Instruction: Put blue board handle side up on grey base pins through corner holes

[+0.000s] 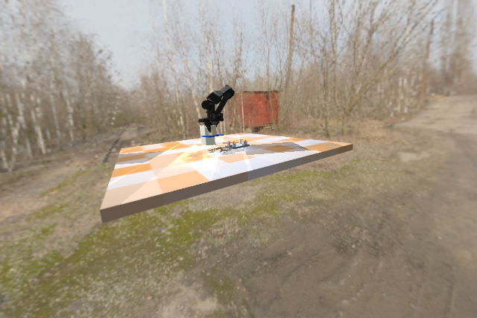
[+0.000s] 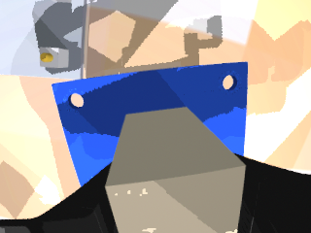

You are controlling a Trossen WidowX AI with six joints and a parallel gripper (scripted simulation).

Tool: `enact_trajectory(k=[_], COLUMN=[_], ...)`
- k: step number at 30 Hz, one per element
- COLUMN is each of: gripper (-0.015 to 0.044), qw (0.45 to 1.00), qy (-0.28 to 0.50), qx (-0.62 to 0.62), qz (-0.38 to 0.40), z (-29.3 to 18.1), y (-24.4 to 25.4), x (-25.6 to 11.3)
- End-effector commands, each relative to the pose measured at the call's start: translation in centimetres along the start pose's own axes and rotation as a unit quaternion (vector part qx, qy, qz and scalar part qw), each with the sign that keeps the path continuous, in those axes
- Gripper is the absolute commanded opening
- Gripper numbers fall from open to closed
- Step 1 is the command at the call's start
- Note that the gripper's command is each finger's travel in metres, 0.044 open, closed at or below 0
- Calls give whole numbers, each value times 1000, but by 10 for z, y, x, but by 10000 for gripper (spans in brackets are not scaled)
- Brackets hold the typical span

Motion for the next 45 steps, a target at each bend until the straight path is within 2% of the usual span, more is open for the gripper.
enact_trajectory(k=[1,45], gripper=[0,0], qw=[1000,998], qy=[-1,-5], qx=[8,69], qz=[-3,-1], z=[8,88], y=[5,67], x=[-2,-4])
Point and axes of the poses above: the point midway between the two fingers, 35 mm back from their tips, its own x axis out along the fingers, its own y axis across the jaws, z = x × y, the point moved 9 cm from there along -x, back along the fingers, and after that the axes turned 7 degrees about -x, right-handed, at the moved point
